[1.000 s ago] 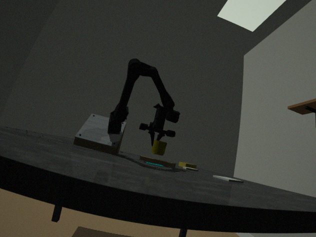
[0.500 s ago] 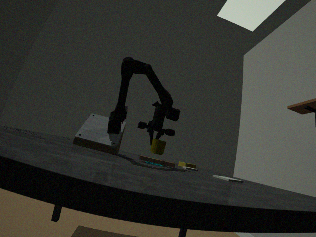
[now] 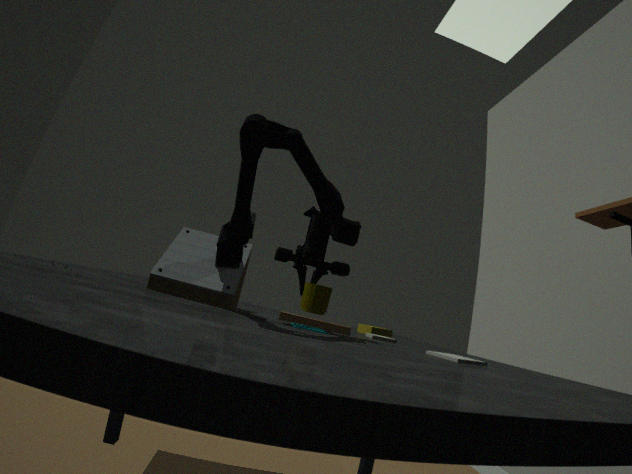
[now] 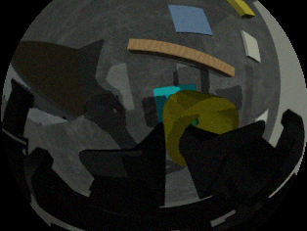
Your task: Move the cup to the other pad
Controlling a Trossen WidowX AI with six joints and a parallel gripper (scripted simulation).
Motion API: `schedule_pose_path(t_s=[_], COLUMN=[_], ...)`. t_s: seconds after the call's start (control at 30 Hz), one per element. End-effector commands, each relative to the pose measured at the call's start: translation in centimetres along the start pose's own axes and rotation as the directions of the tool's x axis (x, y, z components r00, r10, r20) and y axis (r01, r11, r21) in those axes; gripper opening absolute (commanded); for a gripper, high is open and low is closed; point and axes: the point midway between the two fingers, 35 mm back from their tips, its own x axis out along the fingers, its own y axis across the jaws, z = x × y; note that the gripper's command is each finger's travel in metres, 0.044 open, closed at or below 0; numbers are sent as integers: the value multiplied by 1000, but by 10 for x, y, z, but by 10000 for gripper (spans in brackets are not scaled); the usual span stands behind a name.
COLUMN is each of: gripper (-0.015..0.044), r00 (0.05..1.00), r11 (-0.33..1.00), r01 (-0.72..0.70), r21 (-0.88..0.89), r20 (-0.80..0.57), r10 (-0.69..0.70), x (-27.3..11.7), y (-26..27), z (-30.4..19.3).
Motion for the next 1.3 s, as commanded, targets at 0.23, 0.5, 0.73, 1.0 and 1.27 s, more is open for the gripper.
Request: schedule_pose_path(t_s=[0.23,0.5,0.73,1.0,1.27], gripper=[0,0,0,0,0], r00=[1000,1000,1000,1000,1000], r11=[1000,1000,1000,1000,1000], r01=[0,0,0,2,2], r21=[-6,-6,-6,1,1], r20=[-5,-6,-8,-3,-3], r10=[0,0,0,-2,-2], x=[12,21,29,31,31], y=[1,1,2,1,1], z=[-1,-2,-2,-3,-3])
